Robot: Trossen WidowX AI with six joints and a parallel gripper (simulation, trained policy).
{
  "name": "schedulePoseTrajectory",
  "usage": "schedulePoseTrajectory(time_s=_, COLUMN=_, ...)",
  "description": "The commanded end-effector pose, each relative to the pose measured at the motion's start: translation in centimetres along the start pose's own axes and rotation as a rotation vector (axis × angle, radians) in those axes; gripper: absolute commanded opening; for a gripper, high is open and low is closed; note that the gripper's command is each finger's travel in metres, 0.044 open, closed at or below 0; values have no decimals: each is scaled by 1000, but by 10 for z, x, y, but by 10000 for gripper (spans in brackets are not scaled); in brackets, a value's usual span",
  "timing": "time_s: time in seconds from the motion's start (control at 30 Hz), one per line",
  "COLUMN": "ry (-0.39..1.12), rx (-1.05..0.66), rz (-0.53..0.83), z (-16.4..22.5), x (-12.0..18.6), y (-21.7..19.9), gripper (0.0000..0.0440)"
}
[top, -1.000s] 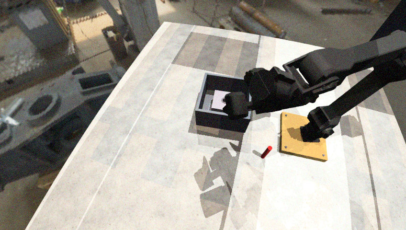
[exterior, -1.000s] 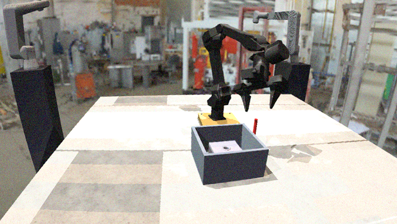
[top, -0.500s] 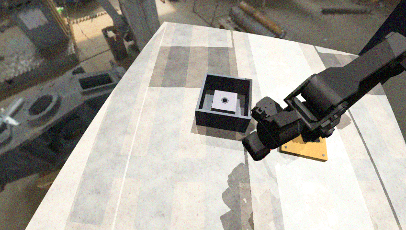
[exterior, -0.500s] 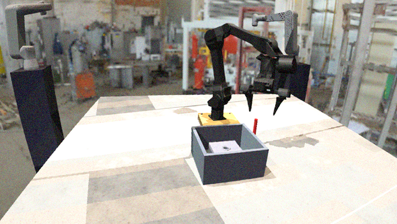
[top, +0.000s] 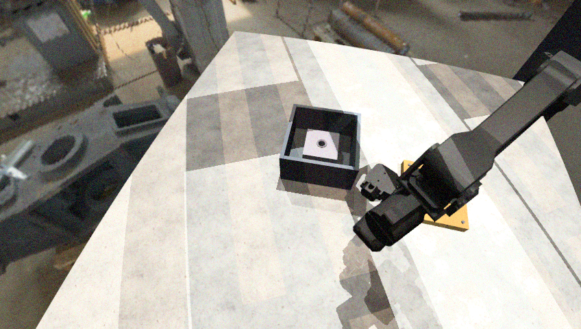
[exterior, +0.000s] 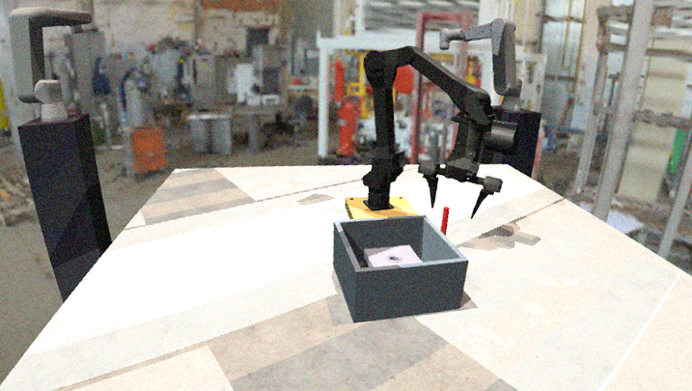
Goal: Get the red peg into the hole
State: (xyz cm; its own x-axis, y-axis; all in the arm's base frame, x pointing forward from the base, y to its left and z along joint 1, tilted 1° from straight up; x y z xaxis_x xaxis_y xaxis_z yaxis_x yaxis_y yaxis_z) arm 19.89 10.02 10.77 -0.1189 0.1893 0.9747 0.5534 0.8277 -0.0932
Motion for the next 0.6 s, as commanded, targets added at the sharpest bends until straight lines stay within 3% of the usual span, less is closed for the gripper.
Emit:
schedulePoseTrajectory(time_s=0.0, ry=5, rx=17, rz=6, z=5, x=-12, y=1, gripper=440)
schedulePoseTrajectory(time_s=0.2, ry=3, rx=39, rz=16, z=10, x=-35, y=2, gripper=437)
schedulePoseTrajectory(time_s=0.27, ry=7, rx=47, rz=24, z=11, x=-41, y=1, gripper=414)
schedulePoseTrajectory(time_s=0.57, ry=45, rx=47, rz=59, z=16, x=-58, y=-1, gripper=179)
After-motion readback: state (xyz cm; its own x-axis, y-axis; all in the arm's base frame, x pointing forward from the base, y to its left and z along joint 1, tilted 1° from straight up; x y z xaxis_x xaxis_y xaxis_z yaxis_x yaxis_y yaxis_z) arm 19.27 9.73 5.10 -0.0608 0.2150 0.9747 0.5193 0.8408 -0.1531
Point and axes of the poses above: the point midway between the two fingers, 35 mm back from their tips, its own x axis back along the fingers, its own y axis across the jaws, z = x × y, the point moved 2 cm from there along x, back along the fingers, and after that the axes turned 12 degrees about x, right-handed, at the moved point
